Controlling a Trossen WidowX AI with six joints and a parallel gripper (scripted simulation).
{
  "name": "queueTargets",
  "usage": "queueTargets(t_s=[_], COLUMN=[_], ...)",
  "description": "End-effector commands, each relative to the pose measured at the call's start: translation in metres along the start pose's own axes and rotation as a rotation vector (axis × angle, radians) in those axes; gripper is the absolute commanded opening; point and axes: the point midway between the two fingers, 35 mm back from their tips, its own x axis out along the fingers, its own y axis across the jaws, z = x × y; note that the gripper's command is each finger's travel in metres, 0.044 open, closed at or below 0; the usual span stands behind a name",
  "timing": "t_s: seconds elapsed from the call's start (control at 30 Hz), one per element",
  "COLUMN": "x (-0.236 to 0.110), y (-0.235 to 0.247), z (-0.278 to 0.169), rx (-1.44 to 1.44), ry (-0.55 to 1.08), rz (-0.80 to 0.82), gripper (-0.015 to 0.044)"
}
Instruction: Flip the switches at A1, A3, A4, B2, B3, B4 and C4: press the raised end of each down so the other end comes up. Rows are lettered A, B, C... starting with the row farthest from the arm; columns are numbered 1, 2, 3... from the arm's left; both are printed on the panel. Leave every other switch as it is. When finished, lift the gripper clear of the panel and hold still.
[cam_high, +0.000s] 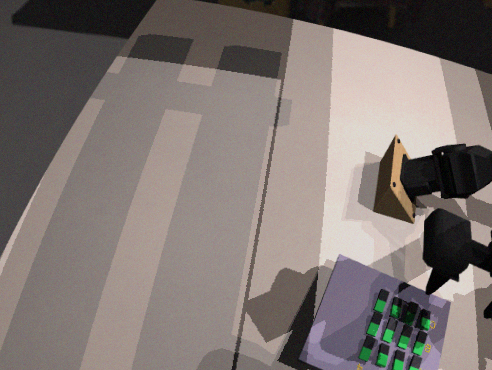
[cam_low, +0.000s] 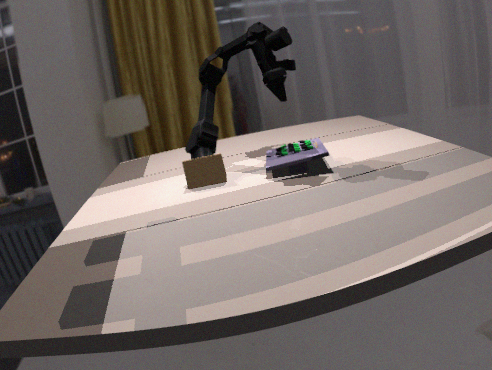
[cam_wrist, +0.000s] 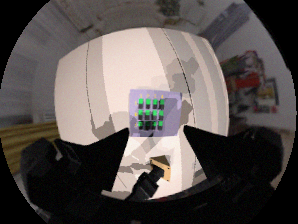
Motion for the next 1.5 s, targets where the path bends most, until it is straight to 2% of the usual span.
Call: queueTargets(t_s=[0.0, 0.2, 0.4, 0.47, 0.57, 1.47], x=[0.003, 0.079, 0.084, 0.099, 0.116, 0.140], y=[0.001, 0.031, 0.032, 0.033, 0.035, 0.038], z=[0.001, 0.019, 0.019, 0.018, 0.015, 0.013], rx=[0.002, 0.075, 0.078, 0.078, 0.079, 0.078], ry=[0.003, 0.103, 0.105, 0.093, 0.080, 0.079], rz=[0.003, 0.078, 0.080, 0.079, 0.081, 0.082], gripper=[0.0374, 0.0216, 0.0059, 0.0006, 0.0000, 0.0000])
